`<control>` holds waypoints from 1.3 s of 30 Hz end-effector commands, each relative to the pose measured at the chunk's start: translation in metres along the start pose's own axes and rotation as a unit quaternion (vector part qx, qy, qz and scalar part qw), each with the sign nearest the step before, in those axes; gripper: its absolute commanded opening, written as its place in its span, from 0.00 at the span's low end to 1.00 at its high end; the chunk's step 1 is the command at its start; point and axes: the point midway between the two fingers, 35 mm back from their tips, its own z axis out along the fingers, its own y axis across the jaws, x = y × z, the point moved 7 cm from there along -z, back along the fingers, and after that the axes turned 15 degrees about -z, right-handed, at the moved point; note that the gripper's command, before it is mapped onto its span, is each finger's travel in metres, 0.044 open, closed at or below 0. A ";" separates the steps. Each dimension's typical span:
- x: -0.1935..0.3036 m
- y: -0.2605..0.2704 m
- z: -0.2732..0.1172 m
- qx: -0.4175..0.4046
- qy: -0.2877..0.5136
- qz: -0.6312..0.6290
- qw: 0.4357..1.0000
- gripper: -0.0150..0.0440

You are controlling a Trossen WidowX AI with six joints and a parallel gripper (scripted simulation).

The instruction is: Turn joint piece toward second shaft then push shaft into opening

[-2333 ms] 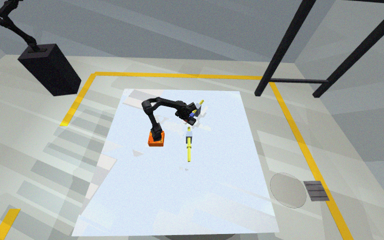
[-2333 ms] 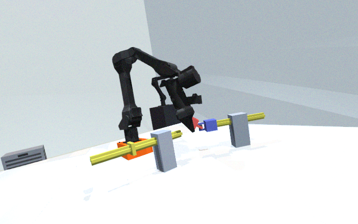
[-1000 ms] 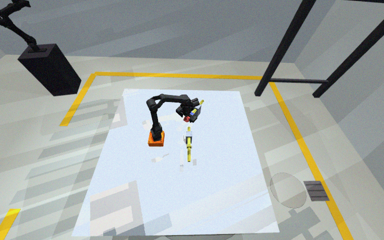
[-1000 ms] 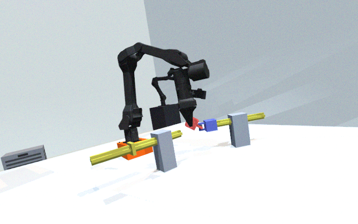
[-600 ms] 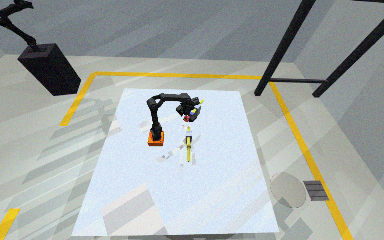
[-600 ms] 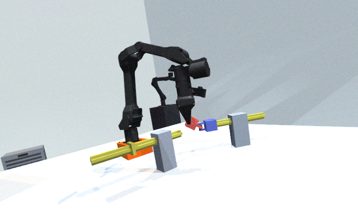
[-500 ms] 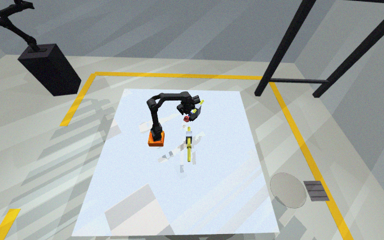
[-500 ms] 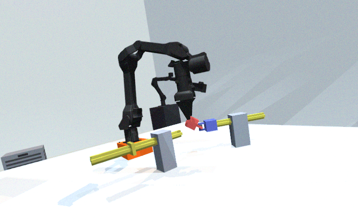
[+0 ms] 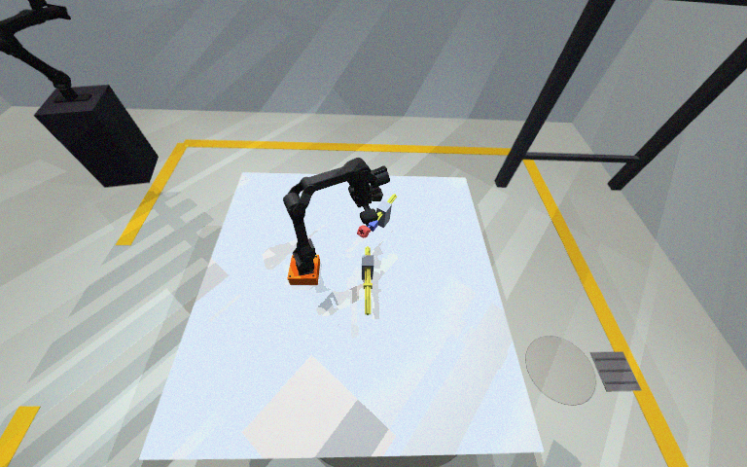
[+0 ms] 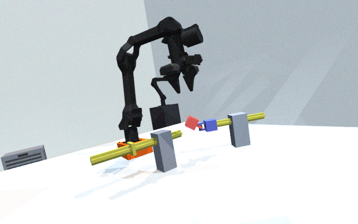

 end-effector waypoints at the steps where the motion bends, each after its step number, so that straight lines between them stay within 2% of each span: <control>1: 0.003 0.000 -0.012 0.002 0.001 0.034 0.999 1.00; 6: 0.007 -0.002 -0.010 0.002 0.003 0.043 0.999 1.00; 15: 0.064 -0.022 0.016 0.005 0.031 0.168 0.985 1.00; 21: 0.065 -0.022 0.017 0.005 0.032 0.168 0.985 1.00; 39: 0.054 -0.019 0.032 0.008 0.094 -0.114 0.989 1.00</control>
